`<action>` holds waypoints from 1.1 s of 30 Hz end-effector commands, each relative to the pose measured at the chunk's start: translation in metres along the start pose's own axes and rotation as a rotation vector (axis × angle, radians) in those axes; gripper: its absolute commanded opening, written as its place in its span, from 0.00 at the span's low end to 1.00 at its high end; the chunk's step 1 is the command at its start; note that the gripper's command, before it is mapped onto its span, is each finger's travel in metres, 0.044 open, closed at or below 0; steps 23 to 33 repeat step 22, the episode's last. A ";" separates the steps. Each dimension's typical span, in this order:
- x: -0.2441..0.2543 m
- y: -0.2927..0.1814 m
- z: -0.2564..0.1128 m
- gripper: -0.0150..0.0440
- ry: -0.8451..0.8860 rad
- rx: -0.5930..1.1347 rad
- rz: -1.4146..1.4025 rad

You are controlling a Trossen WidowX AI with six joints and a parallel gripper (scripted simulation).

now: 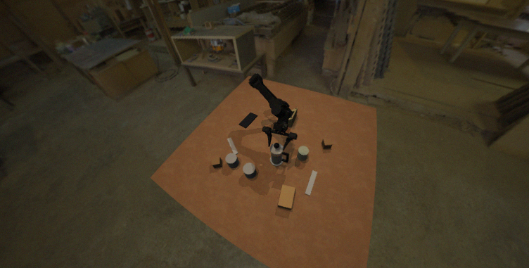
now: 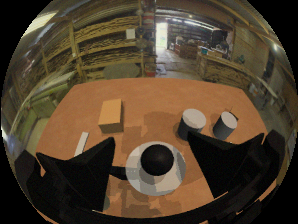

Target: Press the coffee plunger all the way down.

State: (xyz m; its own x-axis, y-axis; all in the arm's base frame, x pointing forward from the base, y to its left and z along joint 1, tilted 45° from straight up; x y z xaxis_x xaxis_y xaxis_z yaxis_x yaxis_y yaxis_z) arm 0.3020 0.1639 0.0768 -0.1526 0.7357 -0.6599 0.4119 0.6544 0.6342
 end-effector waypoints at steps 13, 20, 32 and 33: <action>0.002 0.061 -0.051 1.00 0.001 0.018 -0.015; 0.002 0.060 -0.051 1.00 0.001 0.018 -0.015; 0.002 0.060 -0.051 1.00 0.001 0.018 -0.015; 0.002 0.060 -0.051 1.00 0.001 0.018 -0.015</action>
Point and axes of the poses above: the point midway between the two fingers, 35 mm back from their tips, its own z axis out along the fingers, its own x axis across the jaws, y = z × x, the point moved 2 cm from there along -z, back along the fingers, and after that the axes turned 3 degrees about z, right-handed, at the moved point
